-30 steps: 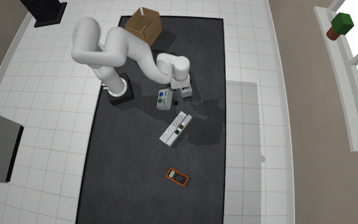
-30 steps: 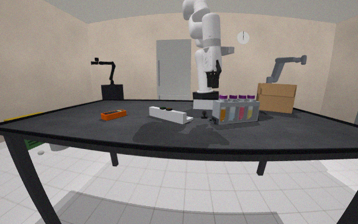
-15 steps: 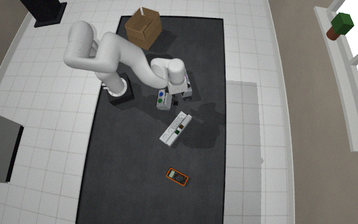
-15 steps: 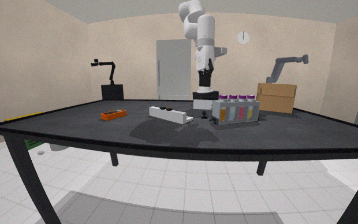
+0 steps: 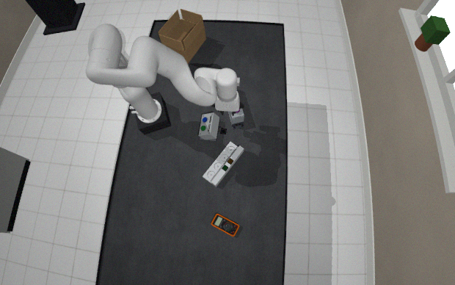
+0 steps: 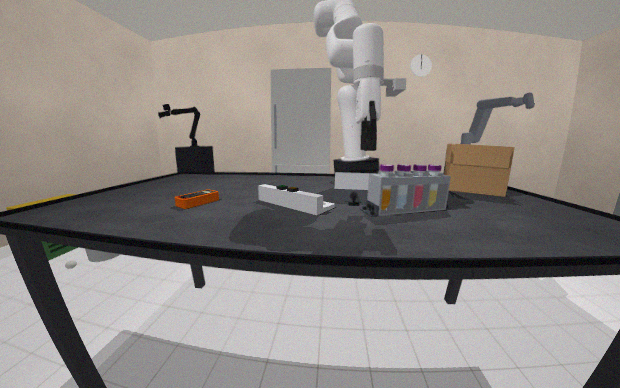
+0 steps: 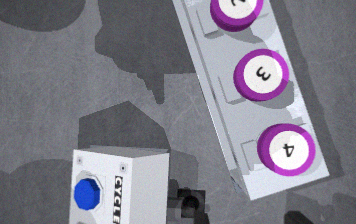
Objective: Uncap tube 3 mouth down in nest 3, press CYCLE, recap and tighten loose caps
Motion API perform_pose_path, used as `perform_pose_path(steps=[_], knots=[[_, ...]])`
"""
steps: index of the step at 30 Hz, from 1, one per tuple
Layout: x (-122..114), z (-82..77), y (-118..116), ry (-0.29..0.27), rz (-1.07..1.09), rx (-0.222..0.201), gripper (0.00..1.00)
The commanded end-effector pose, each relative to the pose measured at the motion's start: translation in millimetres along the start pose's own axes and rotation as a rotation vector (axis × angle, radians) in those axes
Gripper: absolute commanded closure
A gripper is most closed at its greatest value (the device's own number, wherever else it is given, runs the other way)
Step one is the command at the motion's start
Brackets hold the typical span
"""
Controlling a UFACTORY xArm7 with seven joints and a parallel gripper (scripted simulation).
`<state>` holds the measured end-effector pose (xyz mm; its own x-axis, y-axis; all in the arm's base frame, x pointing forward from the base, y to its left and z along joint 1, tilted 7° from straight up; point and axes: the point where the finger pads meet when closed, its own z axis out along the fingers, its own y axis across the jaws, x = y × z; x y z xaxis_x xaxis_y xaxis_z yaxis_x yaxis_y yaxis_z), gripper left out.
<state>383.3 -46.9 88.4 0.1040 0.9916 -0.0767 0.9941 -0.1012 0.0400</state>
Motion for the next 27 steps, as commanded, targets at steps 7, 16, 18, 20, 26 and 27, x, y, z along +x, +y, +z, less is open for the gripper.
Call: perform_pose_path(steps=[7, 16, 18, 20, 26, 27], knots=[[64, 1.7, 15, -0.031, 0.472, -0.018, 0.54], [93, 2.6, 21, -0.031, 0.472, -0.018, 0.54], [93, 5.6, 21, -0.031, 0.472, -0.018, 0.54], [93, 11.6, 21, -0.031, 0.472, -0.018, 0.54], [93, 29.6, 21, -0.031, 0.472, -0.018, 0.54], [93, 32.6, 21, -0.031, 0.472, -0.018, 0.54]])
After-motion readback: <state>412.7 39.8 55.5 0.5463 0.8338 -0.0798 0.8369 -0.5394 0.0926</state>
